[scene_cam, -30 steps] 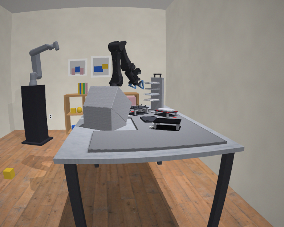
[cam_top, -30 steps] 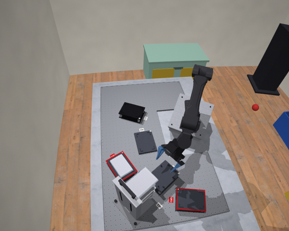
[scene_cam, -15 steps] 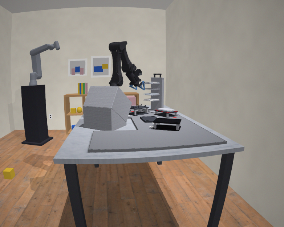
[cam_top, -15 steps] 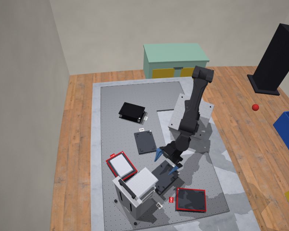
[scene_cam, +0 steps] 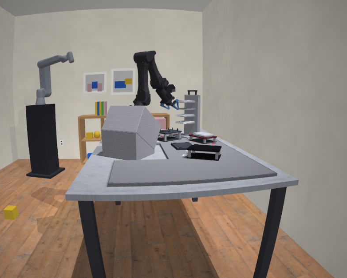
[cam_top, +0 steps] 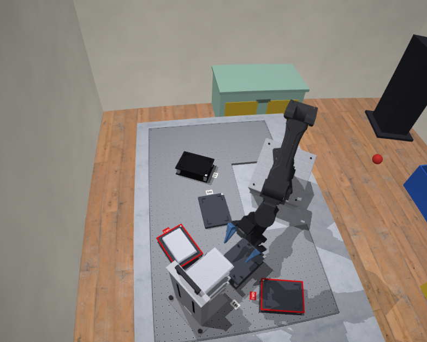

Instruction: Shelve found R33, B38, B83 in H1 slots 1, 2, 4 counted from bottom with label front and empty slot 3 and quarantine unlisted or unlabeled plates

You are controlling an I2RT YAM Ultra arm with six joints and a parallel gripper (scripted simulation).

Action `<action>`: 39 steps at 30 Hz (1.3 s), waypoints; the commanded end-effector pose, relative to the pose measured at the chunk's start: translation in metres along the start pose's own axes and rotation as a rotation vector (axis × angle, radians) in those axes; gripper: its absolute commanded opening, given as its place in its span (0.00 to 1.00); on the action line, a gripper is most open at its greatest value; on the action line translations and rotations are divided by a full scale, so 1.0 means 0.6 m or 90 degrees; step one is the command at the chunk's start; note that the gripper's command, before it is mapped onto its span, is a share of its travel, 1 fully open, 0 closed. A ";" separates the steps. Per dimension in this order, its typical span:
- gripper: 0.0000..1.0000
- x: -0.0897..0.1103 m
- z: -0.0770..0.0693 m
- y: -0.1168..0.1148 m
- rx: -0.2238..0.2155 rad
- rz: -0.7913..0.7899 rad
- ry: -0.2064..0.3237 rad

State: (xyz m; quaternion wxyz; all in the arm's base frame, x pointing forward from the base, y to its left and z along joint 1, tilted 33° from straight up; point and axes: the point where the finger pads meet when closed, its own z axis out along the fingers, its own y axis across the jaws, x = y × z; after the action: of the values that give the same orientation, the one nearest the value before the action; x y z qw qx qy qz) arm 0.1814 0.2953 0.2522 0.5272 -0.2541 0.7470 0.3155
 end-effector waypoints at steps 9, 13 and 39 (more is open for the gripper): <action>1.00 -0.018 -0.003 0.003 -0.005 0.005 -0.016; 1.00 -0.018 -0.003 0.003 -0.005 0.005 -0.016; 1.00 -0.018 -0.003 0.003 -0.005 0.005 -0.016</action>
State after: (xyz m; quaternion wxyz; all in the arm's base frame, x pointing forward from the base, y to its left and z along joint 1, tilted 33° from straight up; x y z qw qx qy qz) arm 0.1811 0.2956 0.2527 0.5269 -0.2547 0.7464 0.3168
